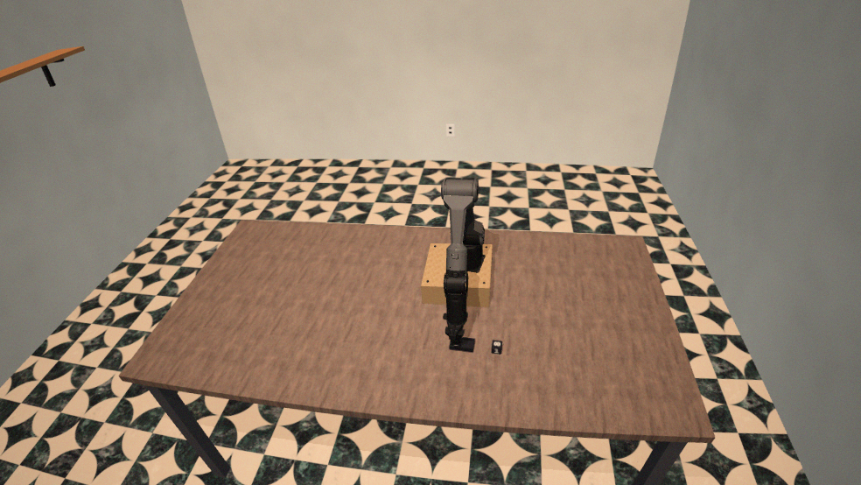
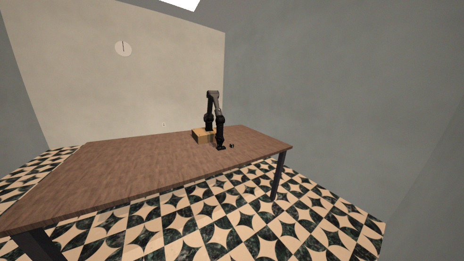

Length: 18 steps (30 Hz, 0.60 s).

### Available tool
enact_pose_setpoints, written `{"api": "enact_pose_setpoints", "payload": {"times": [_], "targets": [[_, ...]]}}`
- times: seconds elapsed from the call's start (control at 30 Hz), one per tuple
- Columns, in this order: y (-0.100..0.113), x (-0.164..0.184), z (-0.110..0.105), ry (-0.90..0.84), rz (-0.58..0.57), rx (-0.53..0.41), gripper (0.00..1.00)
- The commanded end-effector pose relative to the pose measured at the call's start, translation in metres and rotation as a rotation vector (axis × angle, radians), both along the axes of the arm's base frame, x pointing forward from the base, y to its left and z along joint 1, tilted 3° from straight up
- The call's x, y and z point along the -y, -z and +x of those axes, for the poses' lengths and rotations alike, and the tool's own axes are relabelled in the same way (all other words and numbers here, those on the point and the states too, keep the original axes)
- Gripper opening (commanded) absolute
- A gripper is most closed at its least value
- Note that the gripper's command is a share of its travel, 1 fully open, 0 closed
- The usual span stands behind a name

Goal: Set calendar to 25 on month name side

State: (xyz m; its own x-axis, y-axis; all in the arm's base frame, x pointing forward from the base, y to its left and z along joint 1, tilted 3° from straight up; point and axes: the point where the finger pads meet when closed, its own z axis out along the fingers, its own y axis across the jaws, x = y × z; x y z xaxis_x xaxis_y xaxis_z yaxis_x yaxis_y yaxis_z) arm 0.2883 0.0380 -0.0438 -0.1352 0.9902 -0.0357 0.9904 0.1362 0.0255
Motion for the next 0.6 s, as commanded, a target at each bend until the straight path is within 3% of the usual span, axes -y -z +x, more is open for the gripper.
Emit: {"api": "enact_pose_setpoints", "payload": {"times": [0.0, 0.57], "targets": [[0.004, 0.0, 0.0, 0.001, -0.001, 0.0, 0.6], [0.014, 0.001, 0.001, 0.001, 0.0, 0.001, 0.6]]}}
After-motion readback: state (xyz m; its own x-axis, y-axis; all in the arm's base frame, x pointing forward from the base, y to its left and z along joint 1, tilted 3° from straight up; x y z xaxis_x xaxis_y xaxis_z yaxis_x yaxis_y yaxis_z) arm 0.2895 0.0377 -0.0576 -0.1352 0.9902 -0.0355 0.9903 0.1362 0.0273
